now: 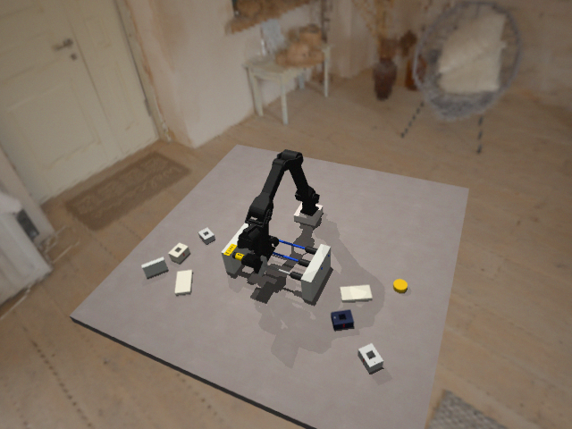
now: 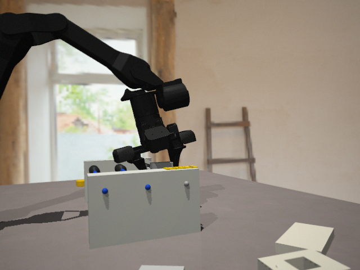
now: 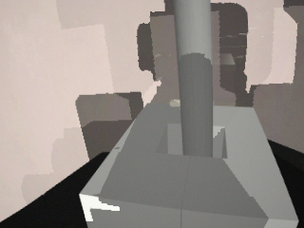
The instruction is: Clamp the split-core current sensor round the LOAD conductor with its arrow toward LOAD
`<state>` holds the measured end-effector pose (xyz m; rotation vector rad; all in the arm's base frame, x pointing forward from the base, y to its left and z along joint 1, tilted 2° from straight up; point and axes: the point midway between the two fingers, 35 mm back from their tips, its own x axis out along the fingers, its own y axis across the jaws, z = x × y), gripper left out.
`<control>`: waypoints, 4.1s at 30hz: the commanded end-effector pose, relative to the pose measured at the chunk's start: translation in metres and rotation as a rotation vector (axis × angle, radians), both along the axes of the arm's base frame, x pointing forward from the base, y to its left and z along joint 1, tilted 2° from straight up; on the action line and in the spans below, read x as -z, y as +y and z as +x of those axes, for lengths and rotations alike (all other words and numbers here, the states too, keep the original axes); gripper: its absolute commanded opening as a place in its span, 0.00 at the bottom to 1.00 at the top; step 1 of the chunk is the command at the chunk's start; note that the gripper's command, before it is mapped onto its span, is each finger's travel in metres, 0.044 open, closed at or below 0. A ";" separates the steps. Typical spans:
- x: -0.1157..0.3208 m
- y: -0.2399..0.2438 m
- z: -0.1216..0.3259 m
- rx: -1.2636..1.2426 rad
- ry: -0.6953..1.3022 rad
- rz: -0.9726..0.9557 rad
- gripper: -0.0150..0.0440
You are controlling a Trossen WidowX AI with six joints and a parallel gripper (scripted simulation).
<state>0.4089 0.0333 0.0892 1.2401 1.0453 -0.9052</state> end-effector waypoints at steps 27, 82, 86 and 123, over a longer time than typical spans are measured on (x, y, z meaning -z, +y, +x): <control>-0.001 0.000 0.000 0.001 0.009 -0.001 0.25; 0.002 0.000 -0.003 0.000 0.106 -0.012 0.69; 0.002 0.000 -0.003 0.000 0.106 -0.012 0.69; -0.091 -0.002 -0.034 0.000 -0.029 0.006 1.00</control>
